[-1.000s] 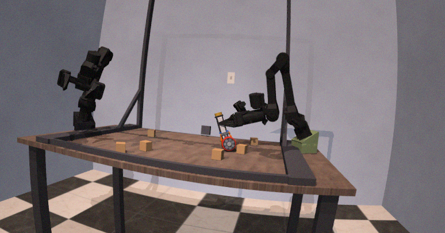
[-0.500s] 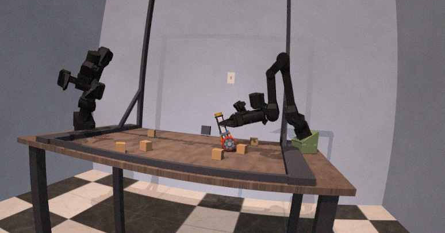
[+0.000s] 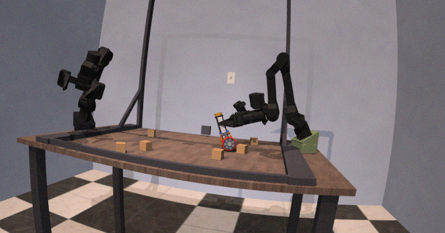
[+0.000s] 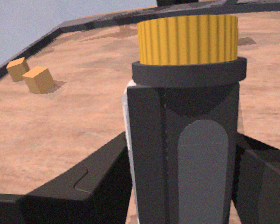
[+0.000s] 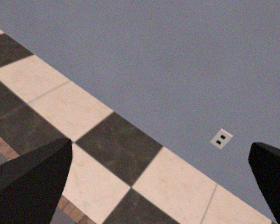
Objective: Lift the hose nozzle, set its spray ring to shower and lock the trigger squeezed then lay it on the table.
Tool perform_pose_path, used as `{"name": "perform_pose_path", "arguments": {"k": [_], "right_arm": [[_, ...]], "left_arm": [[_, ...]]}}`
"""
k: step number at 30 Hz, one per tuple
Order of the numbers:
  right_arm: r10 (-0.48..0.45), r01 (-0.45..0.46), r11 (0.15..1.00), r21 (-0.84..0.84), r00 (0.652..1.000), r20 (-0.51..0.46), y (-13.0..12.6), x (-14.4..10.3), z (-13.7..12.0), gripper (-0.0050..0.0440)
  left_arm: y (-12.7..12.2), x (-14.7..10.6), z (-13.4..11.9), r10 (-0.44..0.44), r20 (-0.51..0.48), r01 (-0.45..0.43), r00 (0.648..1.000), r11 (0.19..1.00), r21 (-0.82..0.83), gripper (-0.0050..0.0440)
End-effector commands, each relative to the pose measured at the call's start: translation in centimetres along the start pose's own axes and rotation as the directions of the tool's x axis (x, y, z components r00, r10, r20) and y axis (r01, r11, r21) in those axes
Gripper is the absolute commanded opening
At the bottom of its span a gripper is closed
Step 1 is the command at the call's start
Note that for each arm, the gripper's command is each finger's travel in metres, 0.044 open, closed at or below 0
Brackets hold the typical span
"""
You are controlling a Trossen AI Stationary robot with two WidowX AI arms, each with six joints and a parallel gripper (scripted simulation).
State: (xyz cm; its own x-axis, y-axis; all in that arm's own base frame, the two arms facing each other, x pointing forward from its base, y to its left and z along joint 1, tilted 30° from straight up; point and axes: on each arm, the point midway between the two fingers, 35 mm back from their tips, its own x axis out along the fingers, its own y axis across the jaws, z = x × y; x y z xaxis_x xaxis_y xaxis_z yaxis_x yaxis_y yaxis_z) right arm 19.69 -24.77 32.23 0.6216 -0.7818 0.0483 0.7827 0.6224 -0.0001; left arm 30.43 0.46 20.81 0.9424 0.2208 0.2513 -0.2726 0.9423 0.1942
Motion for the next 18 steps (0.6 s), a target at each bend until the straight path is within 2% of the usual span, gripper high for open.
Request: {"name": "perform_pose_path", "arguments": {"k": [1,9,18], "right_arm": [[0.003,-0.004,1.000,0.004,1.000,0.023,0.0,-0.2,0.9,0.0408],[0.003,-0.004,1.000,0.004,1.000,0.023,0.0,-0.2,0.9,0.0408],[0.003,-0.004,1.000,0.004,1.000,0.023,0.0,-0.2,0.9,0.0408]], "left_arm": [[0.0,-0.1,-0.2,0.000,-0.010,0.000,1.000,1.000,-0.012,0.0170],[0.0,-0.1,-0.2,0.000,-0.010,0.000,1.000,1.000,-0.012,0.0170],[0.2,-0.3,1.4,0.004,0.008,-0.004,1.000,1.000,-0.016,0.0170]]}}
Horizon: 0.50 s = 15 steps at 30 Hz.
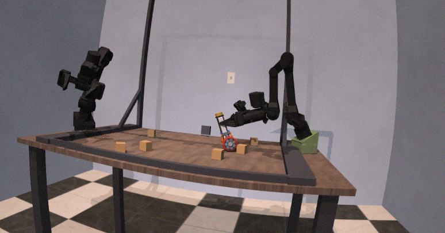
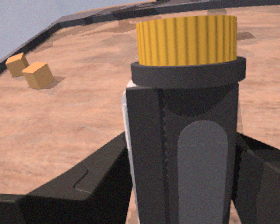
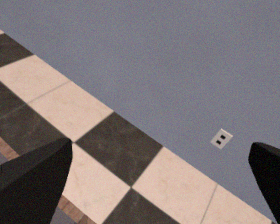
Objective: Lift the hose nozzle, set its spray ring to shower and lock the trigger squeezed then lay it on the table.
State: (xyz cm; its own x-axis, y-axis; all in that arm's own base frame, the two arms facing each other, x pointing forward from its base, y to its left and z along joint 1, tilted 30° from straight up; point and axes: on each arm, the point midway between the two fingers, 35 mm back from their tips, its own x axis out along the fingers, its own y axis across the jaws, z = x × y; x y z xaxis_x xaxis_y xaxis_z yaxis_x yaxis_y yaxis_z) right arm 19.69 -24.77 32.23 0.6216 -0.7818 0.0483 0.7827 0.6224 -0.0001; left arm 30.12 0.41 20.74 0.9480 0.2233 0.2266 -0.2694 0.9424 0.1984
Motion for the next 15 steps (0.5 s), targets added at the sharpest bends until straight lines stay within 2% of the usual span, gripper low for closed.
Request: {"name": "perform_pose_path", "arguments": {"k": [1,12,15], "right_arm": [[0.003,-0.004,1.000,0.004,1.000,0.023,0.0,-0.2,0.9,0.0408],[0.003,-0.004,1.000,0.004,1.000,0.023,0.0,-0.2,0.9,0.0408],[0.003,-0.004,1.000,0.004,1.000,0.023,0.0,-0.2,0.9,0.0408]], "left_arm": [[0.3,0.0,1.6,0.009,0.037,-0.008,0.999,1.000,-0.020,0.0170],[0.5,-0.2,3.6,0.013,0.056,-0.012,0.998,1.000,-0.019,0.0170],[0.5,-0.2,3.4,0.012,0.053,-0.011,0.999,1.000,-0.020,0.0170]]}}
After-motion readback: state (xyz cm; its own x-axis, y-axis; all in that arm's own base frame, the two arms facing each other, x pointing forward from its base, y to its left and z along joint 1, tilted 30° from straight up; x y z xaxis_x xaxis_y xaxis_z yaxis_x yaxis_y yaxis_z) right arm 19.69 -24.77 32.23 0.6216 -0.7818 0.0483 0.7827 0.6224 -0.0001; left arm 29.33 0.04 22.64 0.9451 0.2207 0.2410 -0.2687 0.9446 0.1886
